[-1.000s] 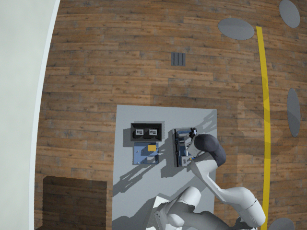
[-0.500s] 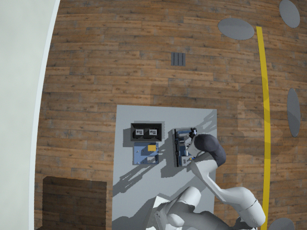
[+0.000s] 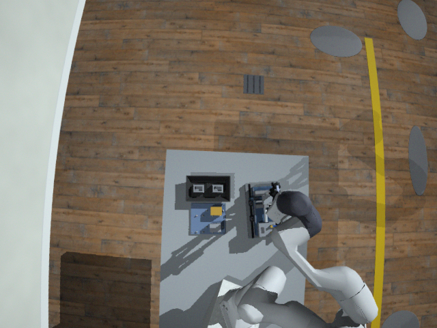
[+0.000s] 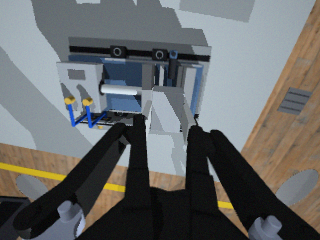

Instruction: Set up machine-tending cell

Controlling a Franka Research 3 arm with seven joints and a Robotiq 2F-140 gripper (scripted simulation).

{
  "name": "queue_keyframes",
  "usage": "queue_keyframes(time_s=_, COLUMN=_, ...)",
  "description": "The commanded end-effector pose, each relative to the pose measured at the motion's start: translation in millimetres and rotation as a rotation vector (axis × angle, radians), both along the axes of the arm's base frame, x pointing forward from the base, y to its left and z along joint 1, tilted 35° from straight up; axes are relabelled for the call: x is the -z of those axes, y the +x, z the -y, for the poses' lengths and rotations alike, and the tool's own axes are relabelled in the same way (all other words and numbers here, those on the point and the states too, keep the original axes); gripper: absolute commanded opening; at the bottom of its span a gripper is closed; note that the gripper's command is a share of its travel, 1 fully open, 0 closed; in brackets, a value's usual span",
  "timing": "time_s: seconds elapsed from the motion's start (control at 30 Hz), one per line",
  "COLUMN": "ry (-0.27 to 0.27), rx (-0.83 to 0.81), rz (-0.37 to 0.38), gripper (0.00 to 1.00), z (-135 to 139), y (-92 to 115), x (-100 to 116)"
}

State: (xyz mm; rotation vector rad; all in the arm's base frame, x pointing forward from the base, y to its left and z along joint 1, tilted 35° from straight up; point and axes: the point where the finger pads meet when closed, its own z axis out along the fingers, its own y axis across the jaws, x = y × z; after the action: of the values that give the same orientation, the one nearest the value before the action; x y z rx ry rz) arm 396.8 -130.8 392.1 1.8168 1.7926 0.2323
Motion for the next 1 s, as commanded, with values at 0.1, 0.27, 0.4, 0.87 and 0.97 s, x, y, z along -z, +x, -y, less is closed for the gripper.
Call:
queue_keyframes(time_s=0.1, ry=-0.003, rx=0.0, rz=0.006, gripper=0.0, z=1.4, y=3.2, x=2.2)
queue_keyframes(time_s=0.27, ry=-0.003, rx=0.0, rz=0.006, gripper=0.0, z=2.3, y=4.6, x=4.6)
queue_keyframes(time_s=0.4, ry=-0.003, rx=0.0, rz=0.006, gripper=0.0, z=2.9, y=5.7, x=6.5)
queue_keyframes(time_s=0.87, ry=-0.003, rx=0.0, rz=0.006, gripper=0.0, z=5.1, y=9.5, x=12.9)
queue_keyframes(time_s=0.97, ry=-0.003, rx=0.0, rz=0.006, gripper=0.0, z=5.4, y=10.1, x=14.0)
